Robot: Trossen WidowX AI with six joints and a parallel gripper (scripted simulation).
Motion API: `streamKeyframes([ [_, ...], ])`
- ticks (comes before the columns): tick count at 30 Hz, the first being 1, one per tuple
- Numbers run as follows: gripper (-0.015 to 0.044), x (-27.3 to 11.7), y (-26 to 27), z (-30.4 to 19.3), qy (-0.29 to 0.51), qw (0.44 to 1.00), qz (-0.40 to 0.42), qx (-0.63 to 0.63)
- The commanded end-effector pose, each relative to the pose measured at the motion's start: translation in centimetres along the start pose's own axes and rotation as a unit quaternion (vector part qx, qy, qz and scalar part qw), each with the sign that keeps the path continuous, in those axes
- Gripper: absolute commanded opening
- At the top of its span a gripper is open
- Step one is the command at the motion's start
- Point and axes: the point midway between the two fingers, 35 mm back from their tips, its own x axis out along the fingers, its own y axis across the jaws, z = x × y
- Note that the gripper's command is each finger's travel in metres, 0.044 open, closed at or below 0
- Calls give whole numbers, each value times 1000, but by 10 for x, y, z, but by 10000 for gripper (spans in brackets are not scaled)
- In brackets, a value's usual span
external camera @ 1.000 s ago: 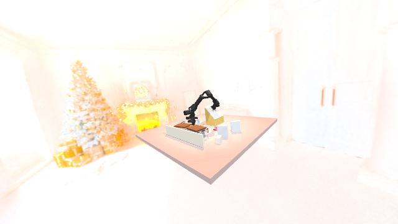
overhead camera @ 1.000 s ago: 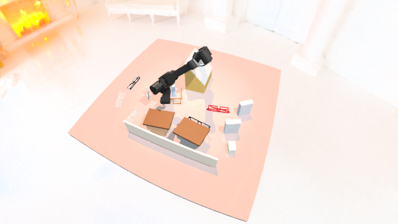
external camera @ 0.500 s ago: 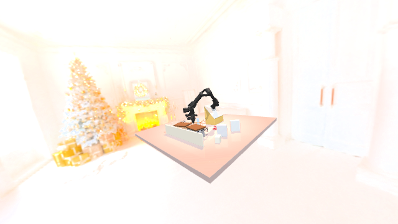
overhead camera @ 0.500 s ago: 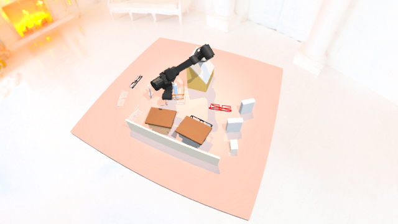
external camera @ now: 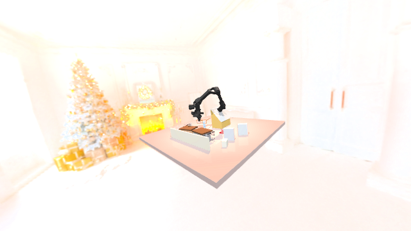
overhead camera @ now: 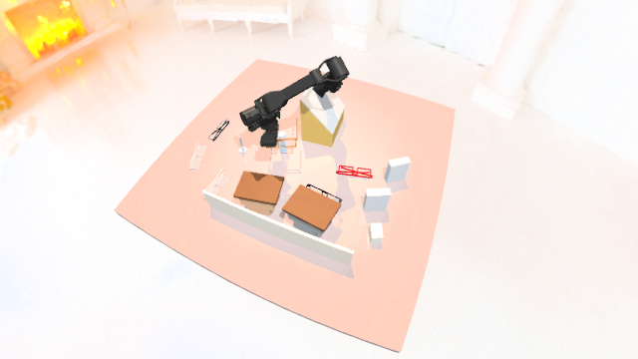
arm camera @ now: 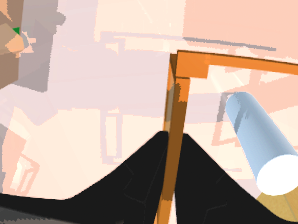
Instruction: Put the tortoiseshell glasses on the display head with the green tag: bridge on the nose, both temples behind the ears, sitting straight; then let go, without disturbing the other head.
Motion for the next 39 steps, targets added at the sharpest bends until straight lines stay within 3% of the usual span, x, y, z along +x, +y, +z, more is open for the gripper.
streamKeyframes([
  [1, 0, -5, -1, 5, 2, 999, 7, 44],
  [10, 0, -14, -8, 26, 23, 970, 34, 239],
  [19, 0, -24, -17, 46, 52, 902, 56, 425],
  [29, 0, -33, -30, 68, 94, 785, 71, 609],
  [39, 0, -43, -45, 89, 143, 630, 74, 760],
])
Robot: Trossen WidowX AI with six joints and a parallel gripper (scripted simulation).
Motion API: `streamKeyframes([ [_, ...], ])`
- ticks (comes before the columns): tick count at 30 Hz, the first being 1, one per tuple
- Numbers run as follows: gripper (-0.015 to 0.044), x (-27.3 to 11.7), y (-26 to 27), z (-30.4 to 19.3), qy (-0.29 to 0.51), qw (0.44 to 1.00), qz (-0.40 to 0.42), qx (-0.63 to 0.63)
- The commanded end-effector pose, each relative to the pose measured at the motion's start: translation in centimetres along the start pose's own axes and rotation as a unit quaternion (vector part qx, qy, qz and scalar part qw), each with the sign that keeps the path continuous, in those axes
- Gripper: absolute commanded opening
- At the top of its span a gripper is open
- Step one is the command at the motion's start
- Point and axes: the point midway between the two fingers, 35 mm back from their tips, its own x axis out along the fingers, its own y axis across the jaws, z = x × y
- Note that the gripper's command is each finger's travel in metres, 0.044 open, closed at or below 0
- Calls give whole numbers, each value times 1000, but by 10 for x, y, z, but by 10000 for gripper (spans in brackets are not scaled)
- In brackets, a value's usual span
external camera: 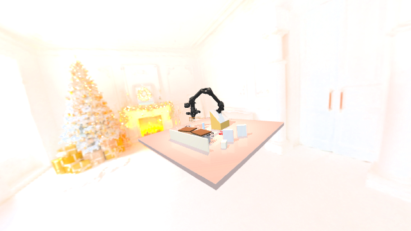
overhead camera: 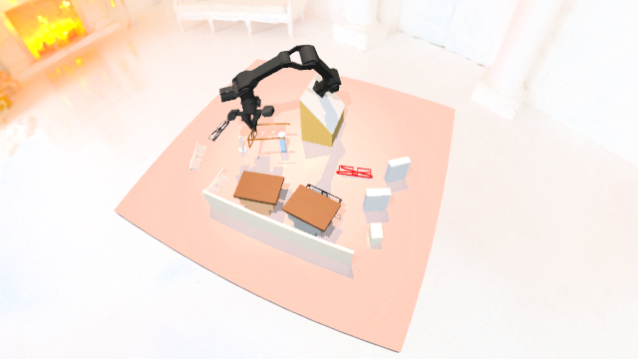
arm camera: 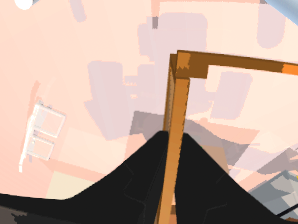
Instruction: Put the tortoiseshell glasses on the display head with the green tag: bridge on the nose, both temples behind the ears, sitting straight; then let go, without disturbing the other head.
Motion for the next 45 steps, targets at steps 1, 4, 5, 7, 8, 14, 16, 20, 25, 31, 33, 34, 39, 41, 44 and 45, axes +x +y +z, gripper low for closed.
streamKeyframes([
  [1, 0, -7, 11, 3, 22, 995, -3, 93],
  [4, 0, -11, 17, 7, 35, 987, -7, 158],
  [5, 0, -13, 19, 9, 39, 983, -9, 179],
  [7, 0, -16, 22, 11, 48, 974, -13, 221],
  [8, 0, -17, 24, 13, 52, 969, -15, 242],
  [14, 0, -25, 36, 22, 76, 927, -31, 365],
  [16, 0, -28, 39, 25, 84, 910, -38, 404],
  [20, 0, -33, 47, 31, 98, 870, -53, 480],
  [25, 0, -39, 55, 40, 113, 811, -75, 569],
  [31, 0, -45, 63, 48, 124, 750, -97, 642],
  [33, 0, -45, 63, 48, 124, 750, -97, 642],
  [34, 11, -42, 59, 48, 119, 767, -91, 624],
  [39, 0, -42, 59, 48, 119, 767, -91, 624],
  [41, 0, -42, 59, 48, 119, 767, -91, 624],
  [44, 0, -42, 59, 48, 119, 767, -91, 624],
  [45, 0, -42, 59, 48, 119, 767, -91, 624],
])
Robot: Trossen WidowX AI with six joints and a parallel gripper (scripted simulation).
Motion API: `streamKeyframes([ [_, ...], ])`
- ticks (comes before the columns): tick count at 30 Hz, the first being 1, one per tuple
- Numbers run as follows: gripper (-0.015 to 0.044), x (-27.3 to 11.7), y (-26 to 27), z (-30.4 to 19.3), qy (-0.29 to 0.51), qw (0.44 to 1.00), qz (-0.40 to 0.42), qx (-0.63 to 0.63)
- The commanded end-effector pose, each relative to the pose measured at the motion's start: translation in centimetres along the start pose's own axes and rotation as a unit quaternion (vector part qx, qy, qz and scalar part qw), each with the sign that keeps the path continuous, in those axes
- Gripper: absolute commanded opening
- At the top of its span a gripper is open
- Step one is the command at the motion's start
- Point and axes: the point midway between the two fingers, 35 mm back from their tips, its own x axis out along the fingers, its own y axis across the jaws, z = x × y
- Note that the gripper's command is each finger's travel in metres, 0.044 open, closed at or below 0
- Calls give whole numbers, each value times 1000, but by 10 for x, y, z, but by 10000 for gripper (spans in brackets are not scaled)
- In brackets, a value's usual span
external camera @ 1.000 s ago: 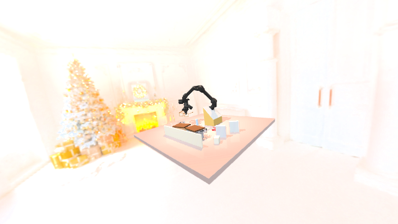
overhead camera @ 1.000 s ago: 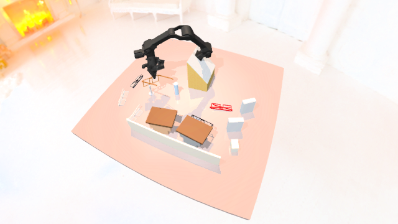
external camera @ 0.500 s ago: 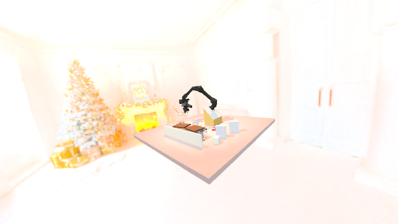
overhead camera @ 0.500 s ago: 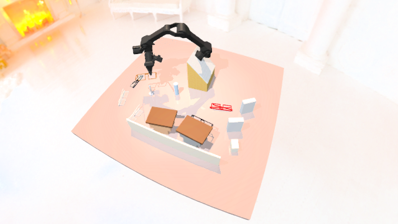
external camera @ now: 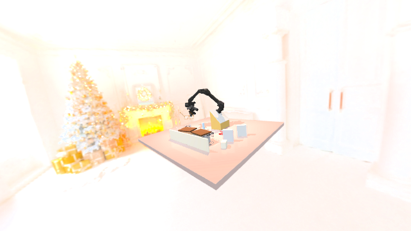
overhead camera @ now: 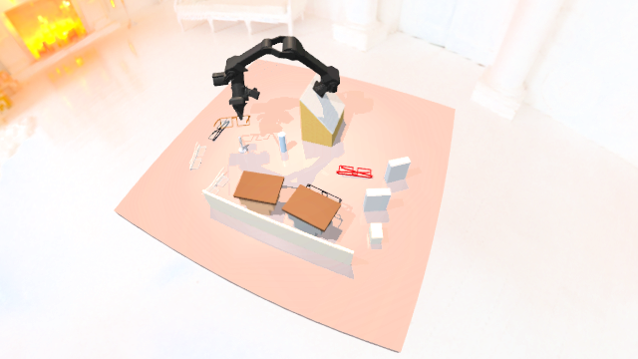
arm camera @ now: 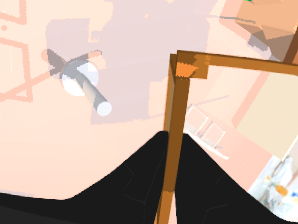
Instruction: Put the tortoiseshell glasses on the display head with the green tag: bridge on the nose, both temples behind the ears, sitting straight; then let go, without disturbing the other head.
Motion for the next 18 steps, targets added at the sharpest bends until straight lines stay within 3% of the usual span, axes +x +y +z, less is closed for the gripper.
streamKeyframes([
  [1, 0, 0, 0, 0, 0, 1000, 1, -2],
  [18, 0, 2, -2, 2, -2, 999, 6, -50],
])
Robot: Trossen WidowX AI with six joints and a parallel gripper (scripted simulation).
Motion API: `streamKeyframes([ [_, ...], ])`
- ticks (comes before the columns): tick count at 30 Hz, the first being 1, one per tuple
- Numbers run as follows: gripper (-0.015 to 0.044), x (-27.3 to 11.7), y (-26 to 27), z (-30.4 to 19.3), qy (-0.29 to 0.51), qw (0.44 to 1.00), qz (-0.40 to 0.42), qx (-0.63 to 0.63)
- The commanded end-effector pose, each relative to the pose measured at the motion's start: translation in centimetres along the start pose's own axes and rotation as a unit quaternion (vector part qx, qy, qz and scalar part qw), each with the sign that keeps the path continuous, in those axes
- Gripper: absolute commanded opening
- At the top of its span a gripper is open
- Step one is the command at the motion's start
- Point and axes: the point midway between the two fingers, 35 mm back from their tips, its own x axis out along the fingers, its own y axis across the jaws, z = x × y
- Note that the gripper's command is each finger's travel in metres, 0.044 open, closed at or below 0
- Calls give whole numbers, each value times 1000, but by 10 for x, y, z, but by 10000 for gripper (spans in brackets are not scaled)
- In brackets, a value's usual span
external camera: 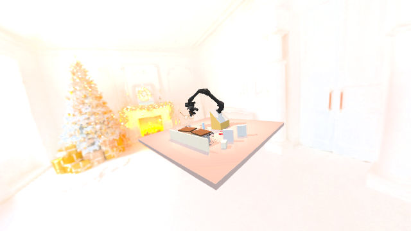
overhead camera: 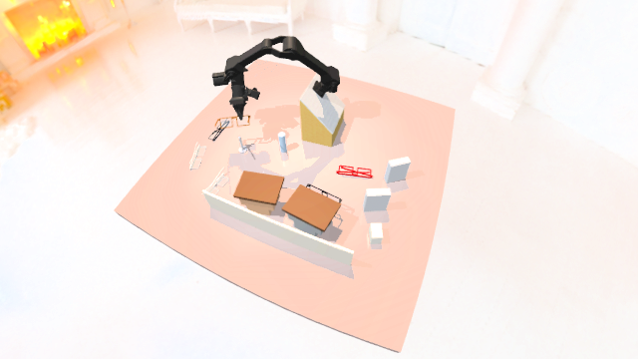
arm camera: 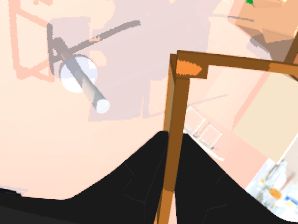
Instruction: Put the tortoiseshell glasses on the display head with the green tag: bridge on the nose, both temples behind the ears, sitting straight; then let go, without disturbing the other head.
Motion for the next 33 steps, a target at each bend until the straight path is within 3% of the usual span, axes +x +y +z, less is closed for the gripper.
streamKeyframes([
  [1, 0, 3, -2, 3, -4, 999, 7, -49],
  [17, 0, 14, -15, 17, -28, 936, 32, -348],
  [33, 0, 25, -26, 32, -65, 785, 42, -614],
])
